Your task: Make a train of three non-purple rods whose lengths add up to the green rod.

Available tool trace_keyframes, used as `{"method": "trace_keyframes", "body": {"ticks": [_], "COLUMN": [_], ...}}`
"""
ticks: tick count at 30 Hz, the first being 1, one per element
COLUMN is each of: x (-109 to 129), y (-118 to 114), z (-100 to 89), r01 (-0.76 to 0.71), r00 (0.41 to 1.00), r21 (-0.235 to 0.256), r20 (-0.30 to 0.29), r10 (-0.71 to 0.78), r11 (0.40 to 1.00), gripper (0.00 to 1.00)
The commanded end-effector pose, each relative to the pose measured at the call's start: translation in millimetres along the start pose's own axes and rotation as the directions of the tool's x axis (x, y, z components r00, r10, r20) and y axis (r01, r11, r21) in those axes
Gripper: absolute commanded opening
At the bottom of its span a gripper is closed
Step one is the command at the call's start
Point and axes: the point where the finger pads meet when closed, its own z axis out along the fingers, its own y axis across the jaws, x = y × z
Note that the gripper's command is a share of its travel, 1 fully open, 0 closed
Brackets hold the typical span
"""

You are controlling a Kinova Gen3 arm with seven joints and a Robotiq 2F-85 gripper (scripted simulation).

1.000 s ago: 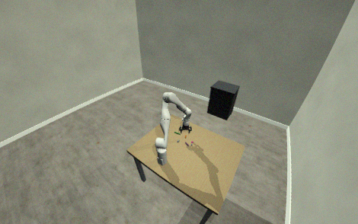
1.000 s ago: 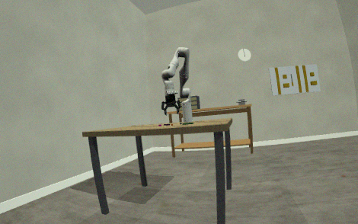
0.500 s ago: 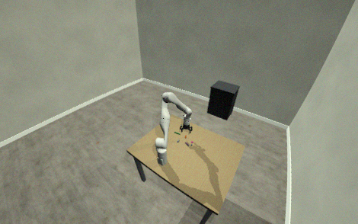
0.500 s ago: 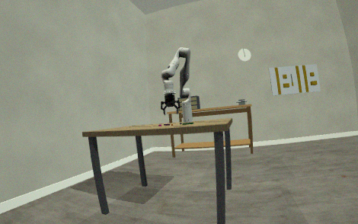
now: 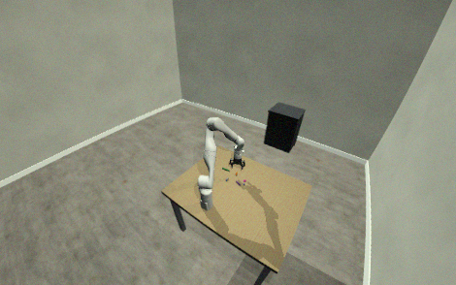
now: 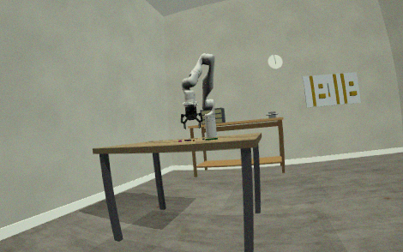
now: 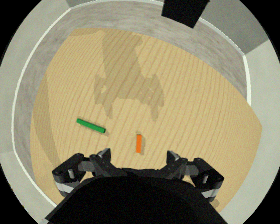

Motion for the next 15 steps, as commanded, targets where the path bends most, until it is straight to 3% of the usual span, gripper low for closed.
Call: {"method": "trace_keyframes", "body": {"ticks": [1,2,15], "x": [0.5,0.5,0.5], "y": [0.1,0.1,0.1], "z": [-0.6,-0.6,-0.6], "r01": [0.0,0.0,0.0], "r00": [1.0,1.0,1.0], "r21": [0.0,0.0,0.0], "r20": [-0.002,-0.002,-0.002], "r10": [0.0,0.0,0.0], "r11": [1.0,1.0,1.0], "gripper": [1.0,0.24,0.24]}}
